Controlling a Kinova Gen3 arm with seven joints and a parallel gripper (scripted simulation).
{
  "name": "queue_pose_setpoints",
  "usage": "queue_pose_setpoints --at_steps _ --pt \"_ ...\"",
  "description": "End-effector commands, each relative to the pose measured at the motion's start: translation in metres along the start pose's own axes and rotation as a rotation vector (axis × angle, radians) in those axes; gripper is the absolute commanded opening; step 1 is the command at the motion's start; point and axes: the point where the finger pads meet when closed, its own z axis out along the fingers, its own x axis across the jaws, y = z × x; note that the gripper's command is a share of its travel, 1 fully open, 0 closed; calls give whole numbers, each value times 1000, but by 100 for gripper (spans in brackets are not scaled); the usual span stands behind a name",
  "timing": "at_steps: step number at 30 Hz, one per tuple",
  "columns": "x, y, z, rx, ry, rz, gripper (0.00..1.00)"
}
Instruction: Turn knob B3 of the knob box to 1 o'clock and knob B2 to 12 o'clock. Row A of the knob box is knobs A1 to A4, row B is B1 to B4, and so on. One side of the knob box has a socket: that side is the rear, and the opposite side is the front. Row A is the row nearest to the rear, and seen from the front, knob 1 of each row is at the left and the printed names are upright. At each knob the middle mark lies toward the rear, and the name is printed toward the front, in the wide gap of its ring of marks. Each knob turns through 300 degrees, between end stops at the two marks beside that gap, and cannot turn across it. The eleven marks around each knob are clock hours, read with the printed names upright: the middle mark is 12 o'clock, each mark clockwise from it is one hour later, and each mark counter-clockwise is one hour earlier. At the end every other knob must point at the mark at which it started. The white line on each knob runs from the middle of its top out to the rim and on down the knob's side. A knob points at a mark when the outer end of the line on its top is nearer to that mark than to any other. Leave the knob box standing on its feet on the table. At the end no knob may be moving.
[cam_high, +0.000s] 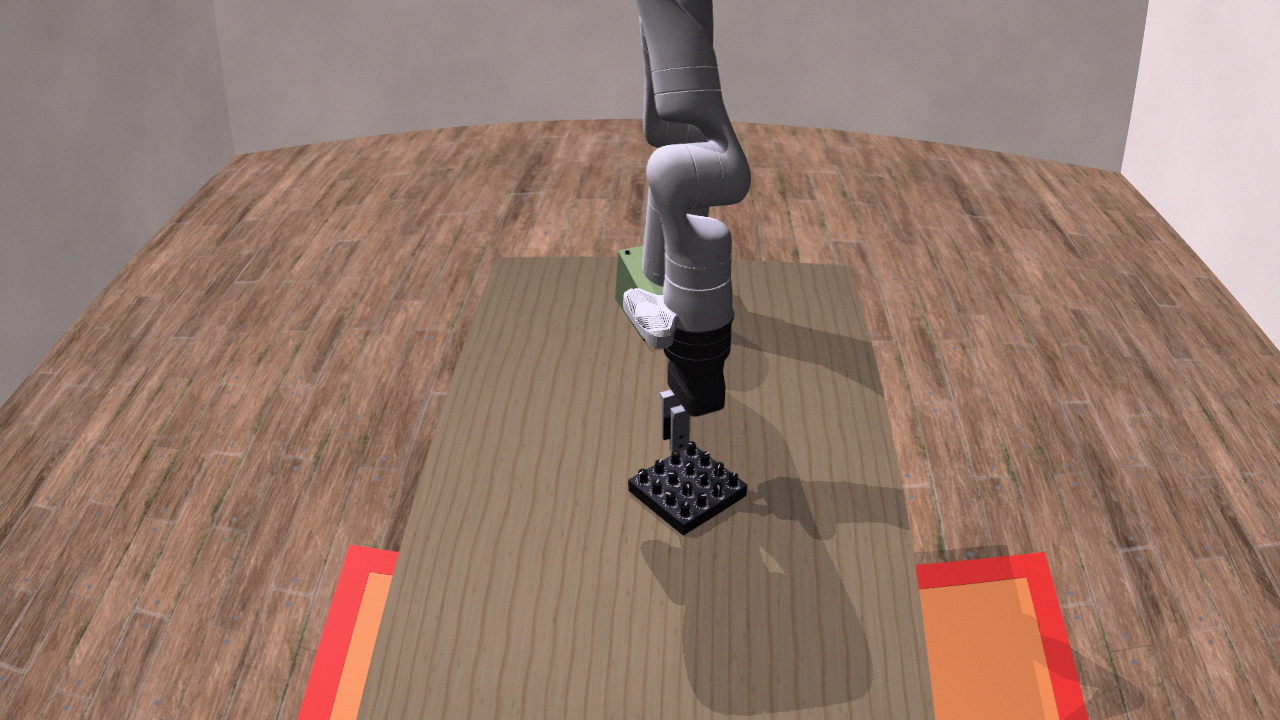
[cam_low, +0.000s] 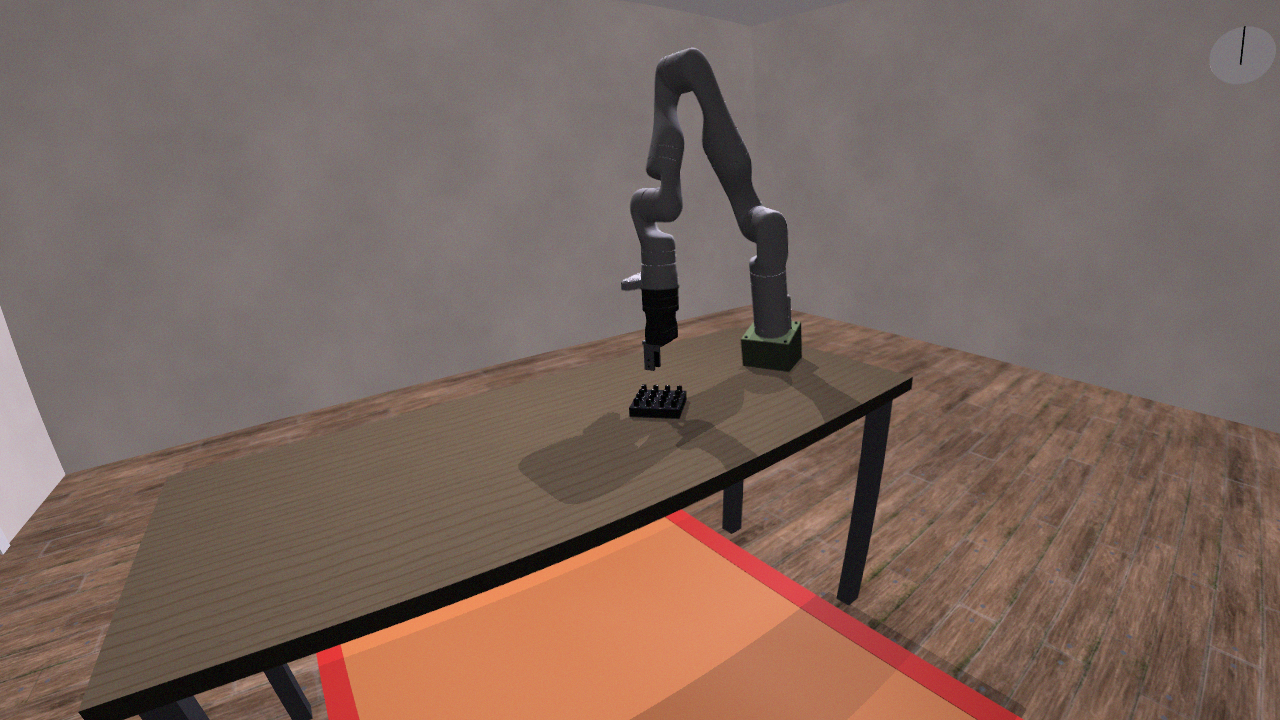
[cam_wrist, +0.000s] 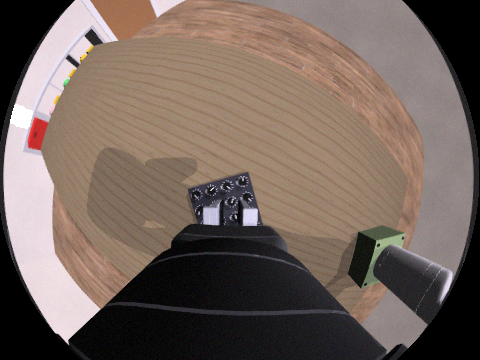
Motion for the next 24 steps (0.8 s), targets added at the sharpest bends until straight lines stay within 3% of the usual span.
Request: queue_pose_setpoints --at_steps 1,24 --pt "0 0 0 1 -1 0 46" --pt "0 0 9 0 -2 0 46"
